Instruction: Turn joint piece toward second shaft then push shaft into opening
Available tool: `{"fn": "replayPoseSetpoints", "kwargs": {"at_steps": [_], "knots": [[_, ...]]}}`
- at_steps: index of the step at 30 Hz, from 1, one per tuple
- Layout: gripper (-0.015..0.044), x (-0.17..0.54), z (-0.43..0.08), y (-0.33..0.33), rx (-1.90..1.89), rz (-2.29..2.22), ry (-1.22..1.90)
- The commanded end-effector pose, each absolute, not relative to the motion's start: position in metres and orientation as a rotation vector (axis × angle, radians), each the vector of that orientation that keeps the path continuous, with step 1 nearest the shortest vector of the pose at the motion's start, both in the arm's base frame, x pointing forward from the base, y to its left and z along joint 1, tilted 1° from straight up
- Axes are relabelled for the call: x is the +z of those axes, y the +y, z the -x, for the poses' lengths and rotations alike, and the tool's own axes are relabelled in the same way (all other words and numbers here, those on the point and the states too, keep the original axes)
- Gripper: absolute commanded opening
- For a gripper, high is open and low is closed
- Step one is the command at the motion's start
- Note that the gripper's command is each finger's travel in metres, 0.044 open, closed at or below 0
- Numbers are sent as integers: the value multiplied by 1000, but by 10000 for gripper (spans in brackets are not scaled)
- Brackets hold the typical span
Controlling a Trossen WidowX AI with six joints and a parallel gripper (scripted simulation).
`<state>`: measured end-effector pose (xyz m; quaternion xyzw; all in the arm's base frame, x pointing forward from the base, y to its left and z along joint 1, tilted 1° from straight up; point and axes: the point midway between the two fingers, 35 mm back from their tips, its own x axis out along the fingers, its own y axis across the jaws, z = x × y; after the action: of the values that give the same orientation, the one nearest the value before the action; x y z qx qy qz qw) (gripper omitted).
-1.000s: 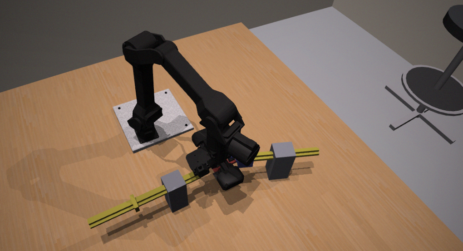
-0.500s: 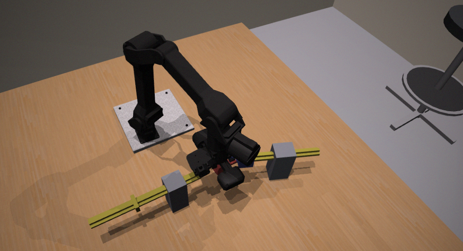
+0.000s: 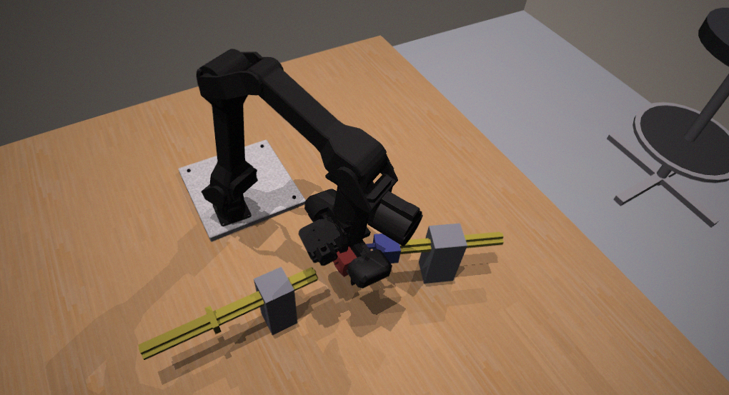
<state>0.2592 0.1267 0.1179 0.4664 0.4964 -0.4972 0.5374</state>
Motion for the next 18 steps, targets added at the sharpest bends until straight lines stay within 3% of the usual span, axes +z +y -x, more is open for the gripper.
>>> {"fn": "replayPoseSetpoints", "kwargs": {"at_steps": [1, 18], "knots": [[440, 130, -262, 127, -1105, -1060, 1213], [440, 196, -264, 126, -614, -683, 1387]]}}
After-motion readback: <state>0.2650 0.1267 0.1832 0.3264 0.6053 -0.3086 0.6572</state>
